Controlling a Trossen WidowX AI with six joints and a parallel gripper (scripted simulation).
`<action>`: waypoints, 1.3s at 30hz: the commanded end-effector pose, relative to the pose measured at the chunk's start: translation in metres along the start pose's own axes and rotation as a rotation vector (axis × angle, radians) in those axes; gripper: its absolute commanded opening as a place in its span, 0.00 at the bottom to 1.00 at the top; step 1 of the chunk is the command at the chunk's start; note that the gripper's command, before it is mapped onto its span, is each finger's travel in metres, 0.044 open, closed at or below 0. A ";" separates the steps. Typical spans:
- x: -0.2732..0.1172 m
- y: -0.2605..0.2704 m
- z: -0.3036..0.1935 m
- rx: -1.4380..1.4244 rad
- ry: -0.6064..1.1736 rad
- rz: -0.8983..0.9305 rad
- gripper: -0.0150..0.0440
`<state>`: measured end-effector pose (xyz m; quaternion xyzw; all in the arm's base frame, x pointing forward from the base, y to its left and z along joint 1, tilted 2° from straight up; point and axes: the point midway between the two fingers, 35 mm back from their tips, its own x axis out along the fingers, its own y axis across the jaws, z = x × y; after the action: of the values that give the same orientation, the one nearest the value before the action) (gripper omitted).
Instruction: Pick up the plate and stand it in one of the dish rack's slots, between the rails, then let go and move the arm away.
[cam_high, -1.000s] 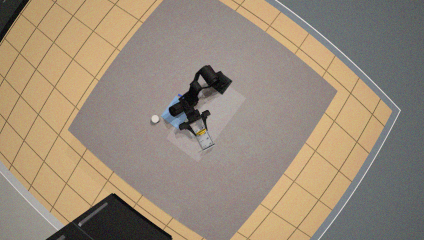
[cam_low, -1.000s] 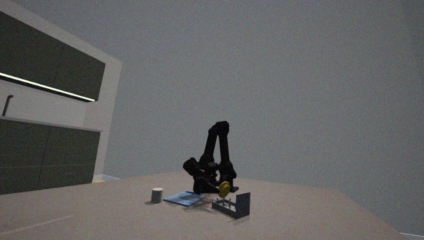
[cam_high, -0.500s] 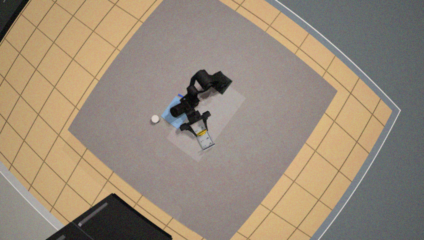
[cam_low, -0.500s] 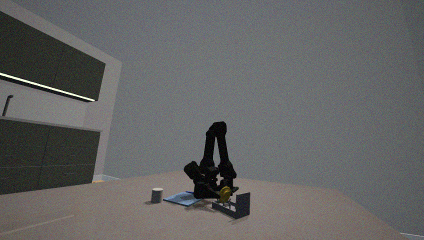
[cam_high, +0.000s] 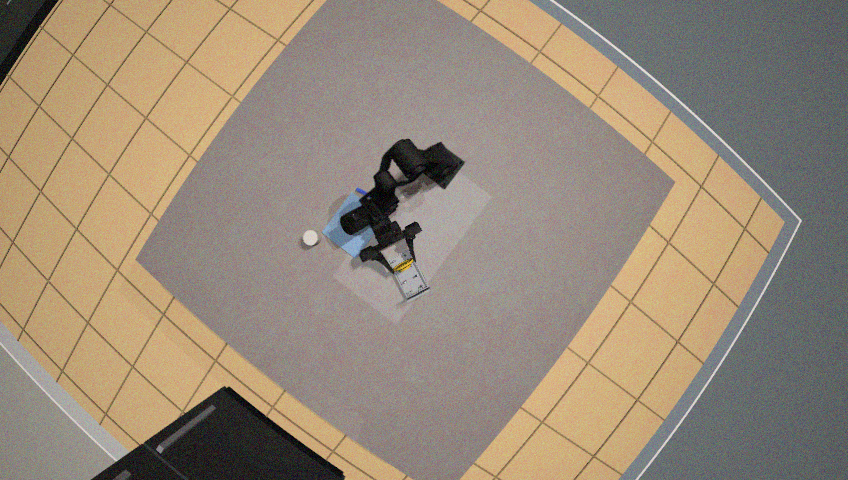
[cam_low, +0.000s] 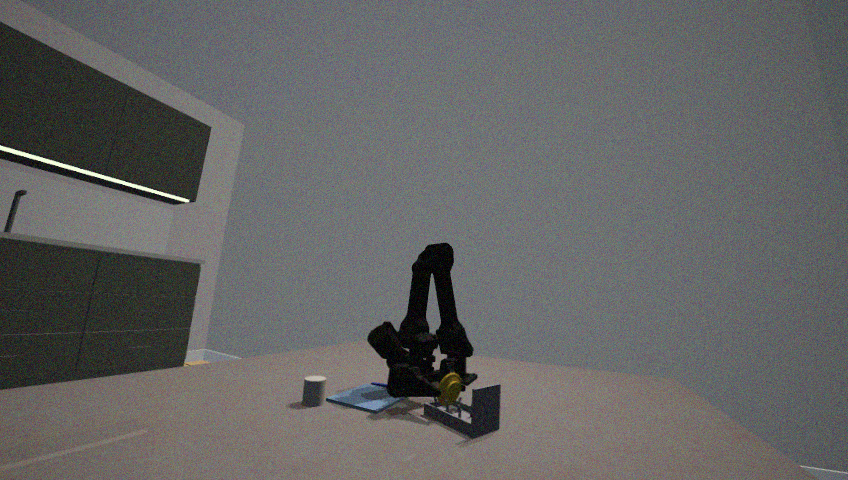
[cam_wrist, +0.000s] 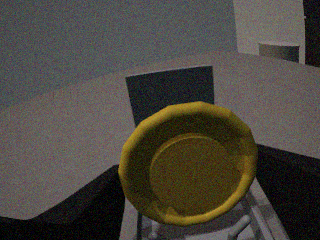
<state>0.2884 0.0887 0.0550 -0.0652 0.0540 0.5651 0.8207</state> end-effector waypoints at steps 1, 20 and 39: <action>0.000 0.000 0.000 0.000 0.000 0.000 0.65; -0.006 -0.009 0.051 -0.004 -0.003 -0.004 0.93; -0.031 -0.035 0.124 0.131 0.150 -0.151 0.93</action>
<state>0.3060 0.0774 0.1765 -0.0572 0.1150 0.5182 0.8456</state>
